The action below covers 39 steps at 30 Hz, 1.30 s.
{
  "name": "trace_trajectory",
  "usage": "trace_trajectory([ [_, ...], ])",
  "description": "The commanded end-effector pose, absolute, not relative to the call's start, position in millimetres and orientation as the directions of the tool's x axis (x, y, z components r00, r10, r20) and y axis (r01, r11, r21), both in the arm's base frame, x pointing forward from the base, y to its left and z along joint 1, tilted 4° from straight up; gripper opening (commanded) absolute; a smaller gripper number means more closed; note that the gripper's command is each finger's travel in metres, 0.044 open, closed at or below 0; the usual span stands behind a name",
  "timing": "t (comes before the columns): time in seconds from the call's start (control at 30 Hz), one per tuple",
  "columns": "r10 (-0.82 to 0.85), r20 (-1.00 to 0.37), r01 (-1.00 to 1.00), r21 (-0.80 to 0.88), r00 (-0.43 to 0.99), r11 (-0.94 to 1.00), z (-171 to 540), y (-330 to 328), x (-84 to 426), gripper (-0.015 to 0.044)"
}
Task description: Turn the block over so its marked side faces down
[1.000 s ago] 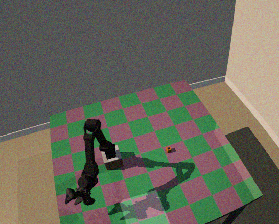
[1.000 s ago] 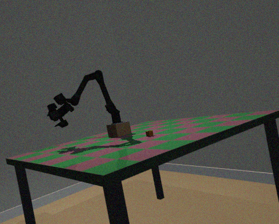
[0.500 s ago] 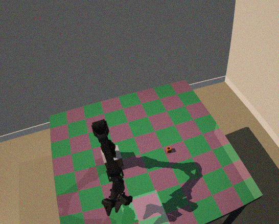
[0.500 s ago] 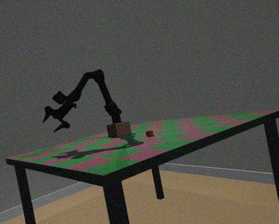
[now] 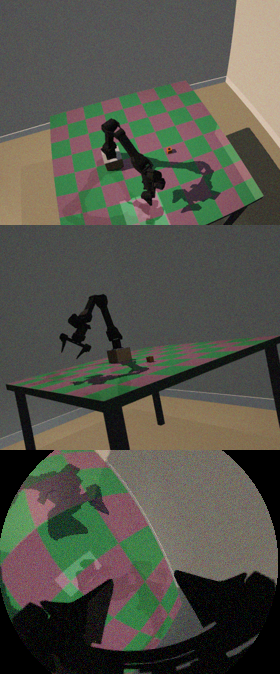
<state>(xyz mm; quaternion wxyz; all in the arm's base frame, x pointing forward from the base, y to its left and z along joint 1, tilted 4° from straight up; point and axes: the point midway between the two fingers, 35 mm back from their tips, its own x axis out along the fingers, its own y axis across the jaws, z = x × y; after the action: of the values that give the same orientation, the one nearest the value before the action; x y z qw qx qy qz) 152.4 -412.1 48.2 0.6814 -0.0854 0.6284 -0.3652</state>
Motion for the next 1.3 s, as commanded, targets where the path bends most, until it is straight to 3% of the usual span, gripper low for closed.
trace_trajectory([
  [0.0, -0.535, -0.844, 0.323, -0.495, 0.043, 0.807, 40.1, -377.6, 217.7, 0.044],
  [0.3, -0.356, -0.922, 0.186, -0.327, 0.151, 0.926, 34.1, -288.2, 314.0, 0.044],
  [0.57, -0.158, -0.979, 0.075, -0.149, 0.132, 0.986, 29.3, -182.3, 369.8, 0.044],
  [0.9, 0.041, -0.999, -0.005, 0.041, 0.003, 0.999, 33.9, -52.4, 398.8, 0.044],
  [1.27, 0.05, -0.999, -0.006, 0.05, -0.005, 0.999, 34.4, -44.9, 398.8, 0.044],
])
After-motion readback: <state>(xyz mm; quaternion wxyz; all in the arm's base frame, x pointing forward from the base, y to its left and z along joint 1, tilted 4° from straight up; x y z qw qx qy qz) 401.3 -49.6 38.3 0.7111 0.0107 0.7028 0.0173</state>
